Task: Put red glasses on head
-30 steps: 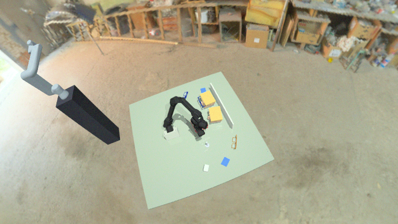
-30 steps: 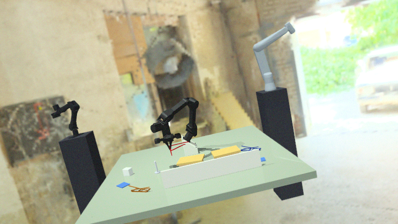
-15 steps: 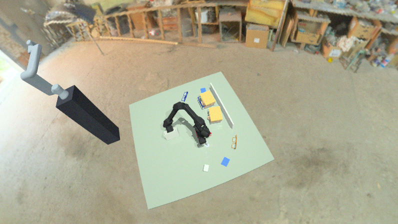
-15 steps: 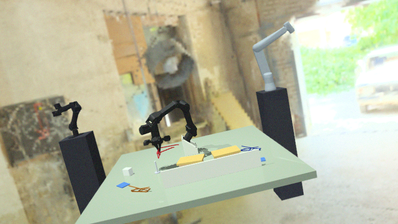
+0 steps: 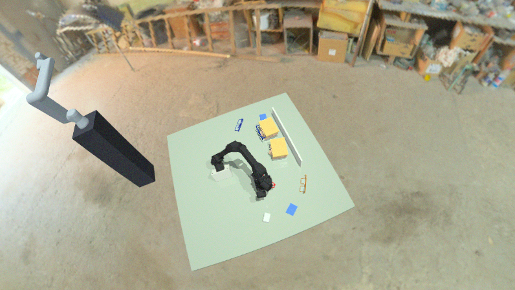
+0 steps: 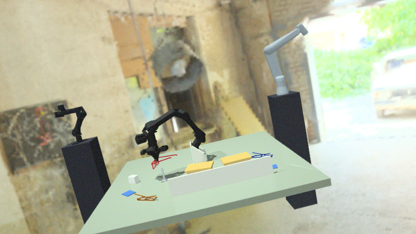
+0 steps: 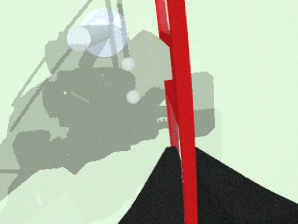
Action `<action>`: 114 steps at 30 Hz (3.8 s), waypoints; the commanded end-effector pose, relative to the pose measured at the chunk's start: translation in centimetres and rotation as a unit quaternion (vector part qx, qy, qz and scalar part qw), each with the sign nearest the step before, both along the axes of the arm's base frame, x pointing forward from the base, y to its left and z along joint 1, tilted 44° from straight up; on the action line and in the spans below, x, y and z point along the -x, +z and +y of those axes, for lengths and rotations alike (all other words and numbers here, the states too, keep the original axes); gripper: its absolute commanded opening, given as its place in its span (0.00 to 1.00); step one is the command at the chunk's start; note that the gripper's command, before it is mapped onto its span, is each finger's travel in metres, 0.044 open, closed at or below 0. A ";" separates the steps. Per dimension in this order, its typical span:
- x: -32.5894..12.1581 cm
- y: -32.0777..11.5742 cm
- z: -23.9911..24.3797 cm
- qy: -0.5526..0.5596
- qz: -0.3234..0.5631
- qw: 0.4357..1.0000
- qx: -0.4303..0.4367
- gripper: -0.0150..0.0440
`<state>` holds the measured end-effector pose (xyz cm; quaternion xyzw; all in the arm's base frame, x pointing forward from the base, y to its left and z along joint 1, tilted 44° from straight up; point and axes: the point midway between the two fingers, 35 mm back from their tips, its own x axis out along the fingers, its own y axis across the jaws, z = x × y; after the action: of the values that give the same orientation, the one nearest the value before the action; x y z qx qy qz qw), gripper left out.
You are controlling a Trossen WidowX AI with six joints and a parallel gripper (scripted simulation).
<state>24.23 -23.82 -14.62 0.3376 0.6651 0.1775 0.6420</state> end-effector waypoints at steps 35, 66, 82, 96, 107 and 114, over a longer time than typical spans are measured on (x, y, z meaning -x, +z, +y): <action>1.1 -5.3 3.5 -0.003 0.007 1.000 -0.001 0.25; 3.8 -5.9 3.0 -0.003 0.008 1.000 -0.001 0.25; 5.0 -6.0 3.0 -0.003 0.009 1.000 -0.001 0.25; 5.0 -6.0 3.0 -0.003 0.009 1.000 -0.001 0.25; 4.9 -6.0 3.0 -0.003 0.009 1.000 -0.001 0.25; 4.5 -6.1 2.9 -0.003 0.009 1.000 -0.001 0.25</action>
<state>19.48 -20.90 -20.65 0.3405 0.6692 0.1737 0.6373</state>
